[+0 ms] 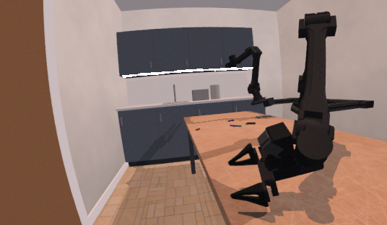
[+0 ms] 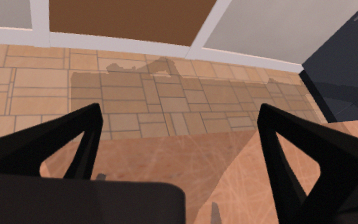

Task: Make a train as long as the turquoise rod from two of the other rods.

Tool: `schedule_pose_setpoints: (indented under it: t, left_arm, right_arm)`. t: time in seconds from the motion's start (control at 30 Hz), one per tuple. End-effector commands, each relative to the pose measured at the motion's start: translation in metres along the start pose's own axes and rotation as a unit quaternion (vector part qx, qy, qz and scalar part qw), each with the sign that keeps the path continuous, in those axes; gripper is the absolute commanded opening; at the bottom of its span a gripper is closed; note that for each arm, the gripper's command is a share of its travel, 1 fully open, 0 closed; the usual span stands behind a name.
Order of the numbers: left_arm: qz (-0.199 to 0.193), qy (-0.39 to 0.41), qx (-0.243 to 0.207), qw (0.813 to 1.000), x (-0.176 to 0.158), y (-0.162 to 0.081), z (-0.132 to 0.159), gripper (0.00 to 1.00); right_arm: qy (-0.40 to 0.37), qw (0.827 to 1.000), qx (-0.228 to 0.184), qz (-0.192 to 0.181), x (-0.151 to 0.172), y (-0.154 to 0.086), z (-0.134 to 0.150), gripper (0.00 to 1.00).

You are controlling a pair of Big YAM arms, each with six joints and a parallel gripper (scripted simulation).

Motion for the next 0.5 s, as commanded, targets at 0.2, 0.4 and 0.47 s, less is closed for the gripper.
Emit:
schedule_pose_setpoints:
  t: [0.2, 0.4, 0.47]
  left_arm:
    - [0.068, 0.055, 0.079, 0.993, -0.091, 0.113, 0.028, 1.00]
    - [0.097, 0.084, 0.111, 0.985, -0.139, 0.155, 0.040, 1.00]
    - [0.124, 0.106, 0.147, 0.976, -0.187, 0.185, 0.061, 1.00]
  right_arm:
    - [-0.006, 0.999, -0.036, 0.010, -0.011, -0.008, -0.040, 1.00]
    - [-0.006, 0.999, -0.036, 0.010, -0.011, -0.008, -0.040, 1.00]
    - [-0.006, 0.999, -0.036, 0.010, -0.011, -0.008, -0.040, 1.00]
Point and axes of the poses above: on each arm, the point where the finger pads meet when closed, its own y axis out along the fingers, its own x axis across the jaws, z = x × y, the point moved 10 cm from there along -y, back along the fingers, and after that the axes turned 8 degrees about -y, right-handed, at the moved point
